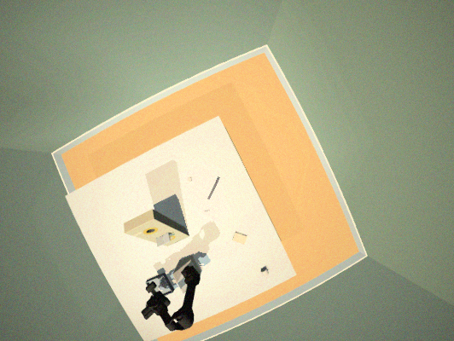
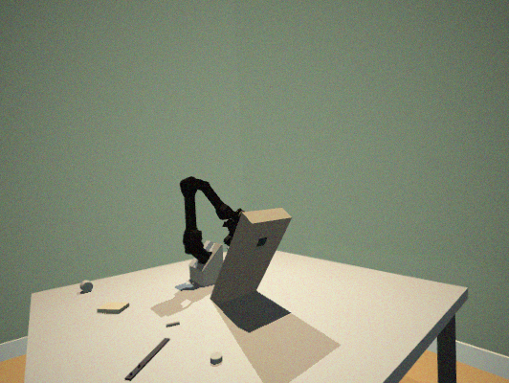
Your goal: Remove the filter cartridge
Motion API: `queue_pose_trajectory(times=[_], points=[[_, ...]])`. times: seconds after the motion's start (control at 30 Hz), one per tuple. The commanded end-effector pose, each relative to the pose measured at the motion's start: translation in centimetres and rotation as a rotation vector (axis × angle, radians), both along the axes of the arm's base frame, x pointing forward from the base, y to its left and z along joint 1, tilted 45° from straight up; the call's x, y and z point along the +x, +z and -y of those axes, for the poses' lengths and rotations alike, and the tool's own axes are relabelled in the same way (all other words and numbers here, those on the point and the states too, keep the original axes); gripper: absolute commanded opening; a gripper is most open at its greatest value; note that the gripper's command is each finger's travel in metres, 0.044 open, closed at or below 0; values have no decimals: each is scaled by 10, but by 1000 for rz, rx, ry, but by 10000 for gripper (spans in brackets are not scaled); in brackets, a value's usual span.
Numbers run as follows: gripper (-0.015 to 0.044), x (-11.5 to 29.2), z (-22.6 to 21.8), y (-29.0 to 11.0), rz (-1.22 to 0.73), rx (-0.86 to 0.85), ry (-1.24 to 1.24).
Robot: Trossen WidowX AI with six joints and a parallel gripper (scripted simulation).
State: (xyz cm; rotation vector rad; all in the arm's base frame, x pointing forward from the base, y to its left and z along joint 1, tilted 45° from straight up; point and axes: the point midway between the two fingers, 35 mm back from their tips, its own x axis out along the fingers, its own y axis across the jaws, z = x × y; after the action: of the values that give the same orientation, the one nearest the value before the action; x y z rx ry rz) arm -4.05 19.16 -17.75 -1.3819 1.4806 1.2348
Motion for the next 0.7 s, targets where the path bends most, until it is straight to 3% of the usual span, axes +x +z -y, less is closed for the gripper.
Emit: queue_pose_trajectory(times=[0.0, 0.67], points=[[440, 3, -28, 25, -1, 30, 3], [440, 1, -27, 17, -4, 46, -4]])
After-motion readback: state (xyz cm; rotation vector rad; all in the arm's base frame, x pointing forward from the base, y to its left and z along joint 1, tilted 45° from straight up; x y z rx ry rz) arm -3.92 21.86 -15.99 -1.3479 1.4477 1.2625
